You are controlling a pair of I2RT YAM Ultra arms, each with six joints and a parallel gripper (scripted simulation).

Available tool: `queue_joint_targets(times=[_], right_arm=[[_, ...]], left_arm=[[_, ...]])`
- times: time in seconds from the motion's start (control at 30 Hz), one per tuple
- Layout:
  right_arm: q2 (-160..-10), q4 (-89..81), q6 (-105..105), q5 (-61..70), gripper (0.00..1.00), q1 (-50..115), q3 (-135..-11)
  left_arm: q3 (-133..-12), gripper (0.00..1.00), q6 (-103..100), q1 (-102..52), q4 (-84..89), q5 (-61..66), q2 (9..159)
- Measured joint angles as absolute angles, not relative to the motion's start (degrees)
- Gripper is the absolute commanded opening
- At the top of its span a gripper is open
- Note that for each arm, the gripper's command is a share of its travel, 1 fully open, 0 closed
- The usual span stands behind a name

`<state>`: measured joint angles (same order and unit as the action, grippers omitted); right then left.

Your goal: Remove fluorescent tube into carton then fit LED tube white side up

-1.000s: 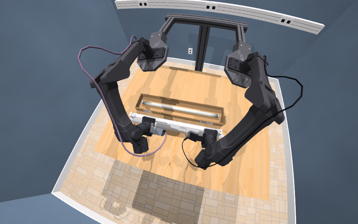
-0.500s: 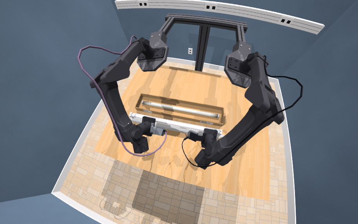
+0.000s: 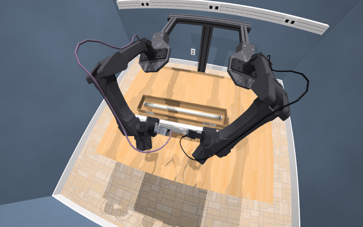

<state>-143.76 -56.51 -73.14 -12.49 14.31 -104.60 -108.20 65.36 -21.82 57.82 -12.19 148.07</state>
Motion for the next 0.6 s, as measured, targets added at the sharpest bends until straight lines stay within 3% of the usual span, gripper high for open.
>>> queue_joint_targets(times=[0.2,0.6], right_arm=[[-137.6,-45.8,-73.6,-14.3,0.49,15.3,-92.7],[-131.6,-32.9,-74.4,-16.1,0.49,16.3,-81.0]], left_arm=[[-98.0,0.49,64.2,-24.1,48.2,-14.9,143.3],[-87.5,0.49,63.3,-26.7,36.6,-17.6,139.1]])
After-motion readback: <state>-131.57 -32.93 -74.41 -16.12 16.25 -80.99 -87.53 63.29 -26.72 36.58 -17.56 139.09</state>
